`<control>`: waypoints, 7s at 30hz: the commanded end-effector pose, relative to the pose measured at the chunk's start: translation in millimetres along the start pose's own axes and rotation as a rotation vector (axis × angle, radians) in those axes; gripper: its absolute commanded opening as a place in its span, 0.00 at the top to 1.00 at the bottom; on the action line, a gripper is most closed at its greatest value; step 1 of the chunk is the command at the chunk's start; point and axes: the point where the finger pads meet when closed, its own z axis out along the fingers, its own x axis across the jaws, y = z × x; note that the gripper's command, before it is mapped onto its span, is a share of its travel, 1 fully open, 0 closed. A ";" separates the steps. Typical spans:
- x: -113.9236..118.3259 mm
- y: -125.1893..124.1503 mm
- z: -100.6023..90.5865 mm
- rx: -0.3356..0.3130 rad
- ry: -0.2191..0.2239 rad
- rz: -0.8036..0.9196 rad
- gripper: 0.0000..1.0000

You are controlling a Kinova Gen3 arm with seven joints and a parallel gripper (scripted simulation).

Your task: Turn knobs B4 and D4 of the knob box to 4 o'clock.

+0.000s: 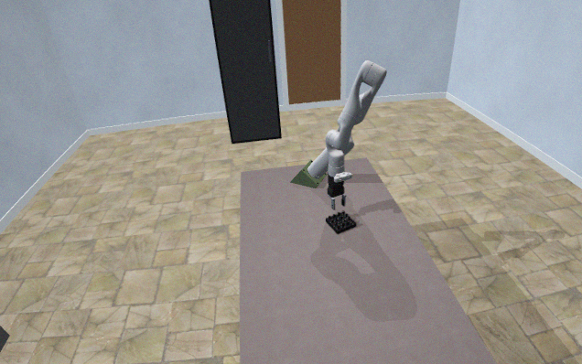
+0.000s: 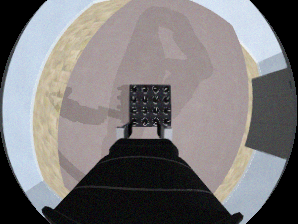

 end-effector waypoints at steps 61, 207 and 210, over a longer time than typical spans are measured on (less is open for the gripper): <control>0.3 1.4 -0.2 0.001 0.001 0.000 0.00; 51.7 -56.0 -18.3 0.003 0.000 -0.012 0.00; 53.6 -62.5 -19.5 0.002 0.001 -0.013 0.00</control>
